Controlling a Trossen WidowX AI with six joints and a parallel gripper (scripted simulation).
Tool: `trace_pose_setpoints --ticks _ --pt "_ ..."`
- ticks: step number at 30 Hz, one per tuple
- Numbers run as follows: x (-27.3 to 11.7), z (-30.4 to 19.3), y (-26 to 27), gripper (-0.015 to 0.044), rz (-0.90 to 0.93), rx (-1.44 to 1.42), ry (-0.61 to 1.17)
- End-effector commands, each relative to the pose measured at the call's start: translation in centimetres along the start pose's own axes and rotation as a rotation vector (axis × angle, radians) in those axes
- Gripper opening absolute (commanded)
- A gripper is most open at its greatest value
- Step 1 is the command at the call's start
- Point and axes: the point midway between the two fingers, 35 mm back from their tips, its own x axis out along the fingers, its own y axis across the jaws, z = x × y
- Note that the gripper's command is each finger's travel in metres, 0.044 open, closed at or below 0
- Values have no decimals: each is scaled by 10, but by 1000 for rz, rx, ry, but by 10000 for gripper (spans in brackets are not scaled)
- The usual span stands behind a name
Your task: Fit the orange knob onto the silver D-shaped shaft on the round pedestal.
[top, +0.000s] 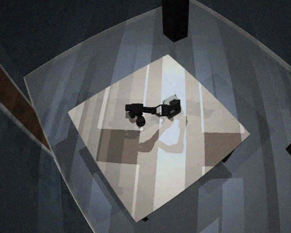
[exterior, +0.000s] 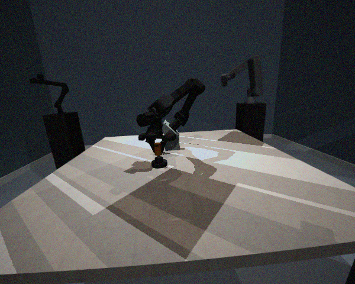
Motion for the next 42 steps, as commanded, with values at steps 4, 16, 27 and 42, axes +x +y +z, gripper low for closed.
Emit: trace_pose_setpoints --ticks 4,16,27,42 --pt "1 -3 -1 0 0 3 3" --pt "-4 -2 0 0 0 171 3" --pt "-3 4 -1 0 0 212 3" --pt "-2 3 0 0 0 212 3"
